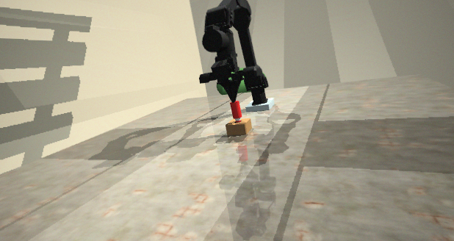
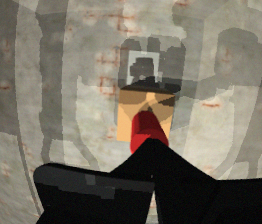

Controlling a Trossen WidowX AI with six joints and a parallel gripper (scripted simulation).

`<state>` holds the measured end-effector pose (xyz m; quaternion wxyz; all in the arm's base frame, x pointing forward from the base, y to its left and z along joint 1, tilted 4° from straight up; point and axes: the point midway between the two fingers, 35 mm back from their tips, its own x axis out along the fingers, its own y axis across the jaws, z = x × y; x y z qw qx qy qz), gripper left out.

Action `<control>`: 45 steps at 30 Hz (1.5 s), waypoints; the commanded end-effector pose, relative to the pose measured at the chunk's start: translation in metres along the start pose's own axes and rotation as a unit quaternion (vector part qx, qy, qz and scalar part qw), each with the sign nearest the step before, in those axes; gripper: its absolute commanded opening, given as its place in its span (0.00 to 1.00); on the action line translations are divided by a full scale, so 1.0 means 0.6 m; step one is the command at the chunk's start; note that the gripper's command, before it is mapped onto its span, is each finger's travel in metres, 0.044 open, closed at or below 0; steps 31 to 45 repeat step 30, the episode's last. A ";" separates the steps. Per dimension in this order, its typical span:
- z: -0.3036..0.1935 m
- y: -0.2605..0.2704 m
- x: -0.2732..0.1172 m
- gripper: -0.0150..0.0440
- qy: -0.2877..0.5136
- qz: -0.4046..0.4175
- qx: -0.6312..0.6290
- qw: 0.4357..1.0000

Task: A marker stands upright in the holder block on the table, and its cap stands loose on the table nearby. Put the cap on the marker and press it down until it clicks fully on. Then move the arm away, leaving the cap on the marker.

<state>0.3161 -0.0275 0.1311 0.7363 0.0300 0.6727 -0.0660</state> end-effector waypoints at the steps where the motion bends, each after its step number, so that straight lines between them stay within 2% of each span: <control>1: 0.002 0.000 -0.013 0.25 0.000 0.000 0.000 1.000; 8: 0.004 0.000 -0.138 0.25 0.000 0.000 0.000 1.000; 12: 0.002 0.000 -0.149 0.25 0.000 0.000 0.000 1.000; 29: 0.002 0.000 -0.149 1.00 0.000 0.000 0.000 1.000; 45: 0.002 0.000 -0.149 1.00 0.000 0.000 0.000 1.000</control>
